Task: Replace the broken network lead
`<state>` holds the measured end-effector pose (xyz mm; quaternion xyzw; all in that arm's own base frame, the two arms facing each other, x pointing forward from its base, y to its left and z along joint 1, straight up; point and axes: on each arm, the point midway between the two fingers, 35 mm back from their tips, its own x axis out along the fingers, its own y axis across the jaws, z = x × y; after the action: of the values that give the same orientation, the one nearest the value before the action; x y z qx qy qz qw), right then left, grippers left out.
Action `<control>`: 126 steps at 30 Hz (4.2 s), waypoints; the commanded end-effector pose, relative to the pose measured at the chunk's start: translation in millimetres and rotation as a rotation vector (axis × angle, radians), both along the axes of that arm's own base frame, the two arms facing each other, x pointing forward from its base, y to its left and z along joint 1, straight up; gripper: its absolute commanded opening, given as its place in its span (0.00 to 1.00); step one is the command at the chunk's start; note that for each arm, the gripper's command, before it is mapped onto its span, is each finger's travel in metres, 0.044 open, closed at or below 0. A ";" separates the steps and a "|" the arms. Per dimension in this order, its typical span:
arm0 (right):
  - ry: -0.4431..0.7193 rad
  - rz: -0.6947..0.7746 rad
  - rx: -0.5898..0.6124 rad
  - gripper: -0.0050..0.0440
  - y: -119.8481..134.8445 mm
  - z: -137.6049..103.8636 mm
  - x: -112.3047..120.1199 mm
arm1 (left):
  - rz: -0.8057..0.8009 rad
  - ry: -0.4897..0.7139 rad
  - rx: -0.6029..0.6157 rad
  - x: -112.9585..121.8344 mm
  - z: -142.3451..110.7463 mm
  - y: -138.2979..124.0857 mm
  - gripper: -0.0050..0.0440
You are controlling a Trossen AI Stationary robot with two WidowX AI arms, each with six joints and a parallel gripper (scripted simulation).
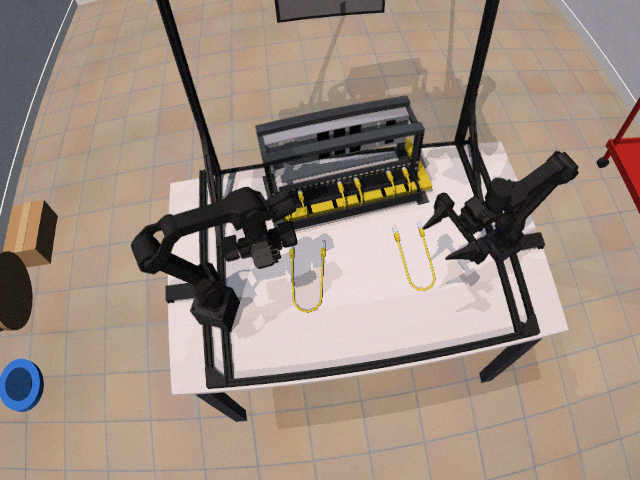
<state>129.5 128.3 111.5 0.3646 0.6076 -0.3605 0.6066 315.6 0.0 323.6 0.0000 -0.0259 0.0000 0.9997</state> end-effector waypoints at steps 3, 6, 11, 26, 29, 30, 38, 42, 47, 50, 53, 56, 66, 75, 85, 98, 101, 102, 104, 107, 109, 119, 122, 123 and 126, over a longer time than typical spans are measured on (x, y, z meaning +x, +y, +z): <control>0.000 0.000 0.000 0.46 -0.1 -0.1 -0.1 | 0.083 0.183 -0.139 -16.4 -21.2 -33.4 0.46; 0.000 0.000 0.000 0.46 -0.1 -0.1 -0.1 | 0.083 0.183 -0.139 -16.4 -21.2 -33.4 0.46; 0.000 0.000 0.000 0.46 -0.1 -0.1 -0.1 | 0.083 0.183 -0.139 -16.4 -21.2 -33.4 0.46; 0.000 0.000 0.000 0.46 -0.2 -0.1 -0.2 | 0.166 0.365 -0.274 -32.3 -42.6 -66.6 0.46; 0.000 0.000 0.000 0.46 -0.2 -0.1 -0.2 | 0.166 0.365 -0.274 -32.3 -42.6 -66.6 0.46; 0.000 0.000 0.000 0.46 -0.2 -0.1 -0.2 | 0.166 0.365 -0.274 -32.3 -42.6 -66.6 0.46; 0.000 0.000 0.000 0.46 -0.2 -0.1 -0.2 | 0.247 0.545 -0.412 -48.8 -63.1 -99.6 0.46; 0.000 0.000 0.000 0.46 -0.2 -0.1 -0.2 | 0.247 0.545 -0.412 -48.8 -63.1 -99.6 0.46; 0.000 0.000 0.000 0.46 -0.2 -0.1 -0.2 | 0.247 0.545 -0.412 -48.8 -63.1 -99.6 0.46; 0.000 0.000 0.000 0.46 -0.2 -0.1 -0.2 | 0.247 0.545 -0.412 -48.8 -63.1 -99.6 0.46; 0.000 0.000 0.000 0.46 -0.2 -0.1 -0.2 | 0.327 0.726 -0.551 -65.3 -83.7 -132.5 0.46; 0.000 0.000 0.000 0.46 -0.2 -0.1 -0.2 | 0.327 0.726 -0.551 -65.3 -83.7 -132.5 0.46; 0.000 0.000 0.000 0.46 -0.2 -0.1 -0.2 | 0.327 0.726 -0.551 -65.3 -83.7 -132.5 0.46; 0.000 0.000 0.000 0.46 -0.2 -0.1 -0.2 | 0.409 0.904 -0.689 -81.5 -104.0 -164.9 0.46; 0.000 0.000 0.000 0.46 -0.2 -0.1 -0.2 | 0.409 0.904 -0.689 -81.5 -104.0 -164.9 0.46; 0.000 0.000 0.000 0.46 -0.2 -0.1 -0.2 | 0.489 1.082 -0.827 -97.5 -124.3 -197.6 0.46; 0.000 0.000 0.000 0.46 -0.2 -0.1 -0.2 | 0.489 1.082 -0.827 -97.5 -124.3 -197.6 0.46; 0.000 0.000 0.000 0.46 -0.2 -0.1 -0.2 | 0.489 1.082 -0.827 -97.5 -124.3 -197.6 0.46; 0.000 0.000 0.000 0.46 -0.2 -0.1 -0.2 | 0.569 1.262 -0.964 -113.4 -144.8 -230.3 0.46; 0.000 0.000 0.000 0.46 -0.2 -0.1 -0.2 | 0.569 1.262 -0.964 -113.4 -144.8 -230.3 0.46; 0.000 0.000 0.000 0.46 -0.2 -0.1 -0.2 | 0.569 1.262 -0.964 -113.4 -144.8 -230.3 0.46; 0.000 0.000 0.000 0.46 -0.2 -0.1 -0.2 | 0.569 1.262 -0.964 -113.4 -144.8 -230.3 0.46; 0.000 0.000 0.000 0.46 -0.2 -0.1 -0.2 | 0.652 1.443 -1.098 -129.5 -165.8 -262.8 0.46; 0.000 0.000 0.000 0.46 -0.2 -0.1 -0.2 | 0.652 1.443 -1.098 -129.5 -165.8 -262.8 0.46; 0.000 0.000 0.000 0.46 -0.2 -0.1 -0.2 | 0.652 1.443 -1.098 -129.5 -165.8 -262.8 0.46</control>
<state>129.3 128.1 111.4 0.3644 0.6076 -0.3607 0.6066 188.8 -258.7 163.8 -0.4586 0.5918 0.2811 0.6004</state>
